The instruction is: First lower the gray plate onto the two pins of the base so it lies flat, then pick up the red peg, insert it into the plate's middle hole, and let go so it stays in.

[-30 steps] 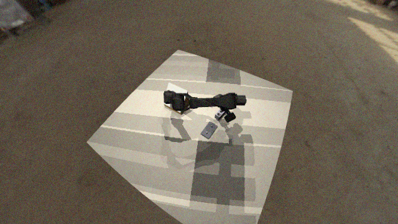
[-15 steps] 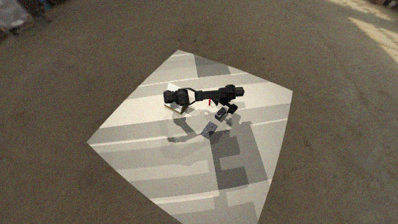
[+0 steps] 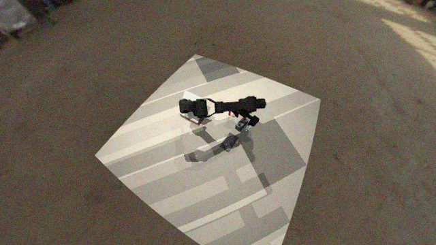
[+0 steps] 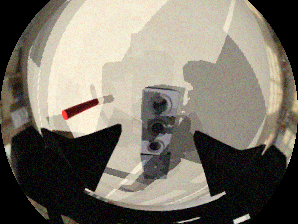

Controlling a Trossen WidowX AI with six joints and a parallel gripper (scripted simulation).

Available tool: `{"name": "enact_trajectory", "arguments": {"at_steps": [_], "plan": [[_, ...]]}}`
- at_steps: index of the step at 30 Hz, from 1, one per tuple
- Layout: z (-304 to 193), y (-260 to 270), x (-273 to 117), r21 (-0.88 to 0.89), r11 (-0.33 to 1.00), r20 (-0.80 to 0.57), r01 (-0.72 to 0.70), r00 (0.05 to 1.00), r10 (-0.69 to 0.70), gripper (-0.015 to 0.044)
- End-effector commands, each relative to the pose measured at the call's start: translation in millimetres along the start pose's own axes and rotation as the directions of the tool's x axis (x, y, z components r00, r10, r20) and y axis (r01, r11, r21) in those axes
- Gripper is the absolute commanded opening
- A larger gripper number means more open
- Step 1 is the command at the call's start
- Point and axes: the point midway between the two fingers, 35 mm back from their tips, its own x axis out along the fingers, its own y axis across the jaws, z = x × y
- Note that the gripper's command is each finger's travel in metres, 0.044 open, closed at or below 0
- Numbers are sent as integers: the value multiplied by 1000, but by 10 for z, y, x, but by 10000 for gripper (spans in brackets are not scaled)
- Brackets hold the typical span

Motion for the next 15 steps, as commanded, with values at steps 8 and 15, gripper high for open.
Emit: {"name": "enact_trajectory", "arguments": {"at_steps": [8,15], "plan": [[-5,7,188,-6,1000,-5,0,1000,0,440],[-8,6,300,-6,1000,-6,0,1000,0,440]]}}
